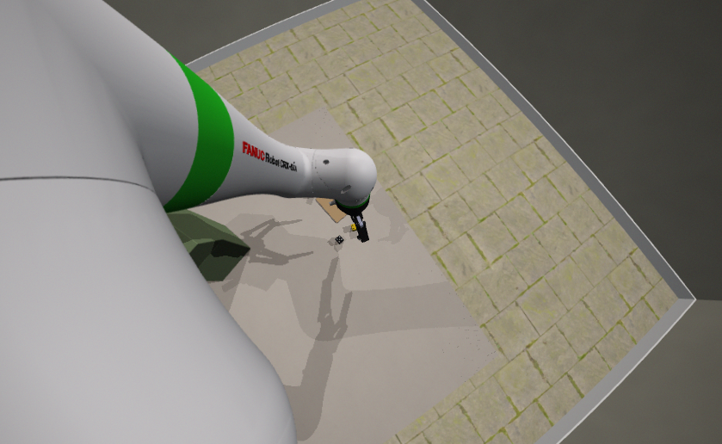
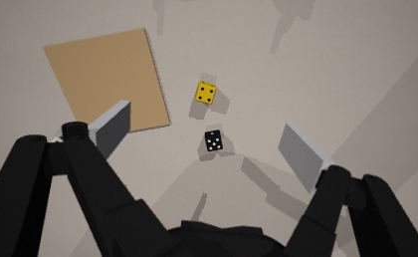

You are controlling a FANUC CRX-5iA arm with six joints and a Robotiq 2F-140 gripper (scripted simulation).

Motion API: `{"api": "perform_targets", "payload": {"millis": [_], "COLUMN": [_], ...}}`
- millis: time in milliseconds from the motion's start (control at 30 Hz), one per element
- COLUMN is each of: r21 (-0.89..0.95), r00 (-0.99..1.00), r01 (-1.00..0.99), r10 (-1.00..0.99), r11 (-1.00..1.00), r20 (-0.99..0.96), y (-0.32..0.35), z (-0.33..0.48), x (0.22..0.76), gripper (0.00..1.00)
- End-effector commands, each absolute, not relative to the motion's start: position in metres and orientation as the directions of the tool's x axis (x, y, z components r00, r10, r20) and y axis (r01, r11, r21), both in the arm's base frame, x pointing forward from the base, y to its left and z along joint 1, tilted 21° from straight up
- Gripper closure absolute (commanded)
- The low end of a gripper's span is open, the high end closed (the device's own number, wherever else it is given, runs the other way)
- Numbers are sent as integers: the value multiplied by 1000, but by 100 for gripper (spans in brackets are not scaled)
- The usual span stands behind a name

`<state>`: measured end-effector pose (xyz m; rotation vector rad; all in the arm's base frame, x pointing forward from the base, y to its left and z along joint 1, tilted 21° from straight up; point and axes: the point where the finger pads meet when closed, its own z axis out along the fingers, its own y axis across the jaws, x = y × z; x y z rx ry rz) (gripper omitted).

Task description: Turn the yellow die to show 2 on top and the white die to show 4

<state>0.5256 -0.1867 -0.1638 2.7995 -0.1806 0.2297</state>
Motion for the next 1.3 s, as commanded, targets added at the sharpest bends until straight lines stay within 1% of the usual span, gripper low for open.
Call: {"api": "perform_targets", "payload": {"millis": [0,133,167,200,300,367,500,533,667,767,833,900,967,1133,1167,1233,1267], "r21": [329,348,349,353,353,356,352,348,335,316,316,290,281,230,227,198,195], "r00": [991,977,975,960,958,908,861,824,749,651,651,542,509,324,311,217,204], "r01": [-10,167,179,244,252,397,490,550,648,746,746,829,850,936,941,967,969], "r10": [35,203,214,276,284,419,506,561,652,740,740,814,832,906,910,930,932], "r11": [-944,-922,-920,-903,-901,-846,-797,-760,-683,-586,-586,-478,-446,-265,-253,-162,-150], "r20": [131,70,66,42,39,-16,-53,-78,-121,-166,-166,-208,-220,-273,-276,-297,-299], "y": [-187,-188,-188,-189,-189,-189,-190,-190,-191,-191,-191,-192,-192,-193,-193,-193,-193], "z": [-165,-167,-167,-168,-168,-169,-170,-171,-172,-174,-174,-175,-175,-178,-178,-179,-179], "x": [526,527,527,527,527,528,528,528,528,529,529,529,529,530,530,530,530], "gripper": [0,0,0,0,0,0,0,0,0,0,0,0,0,0,0,0,0]}}
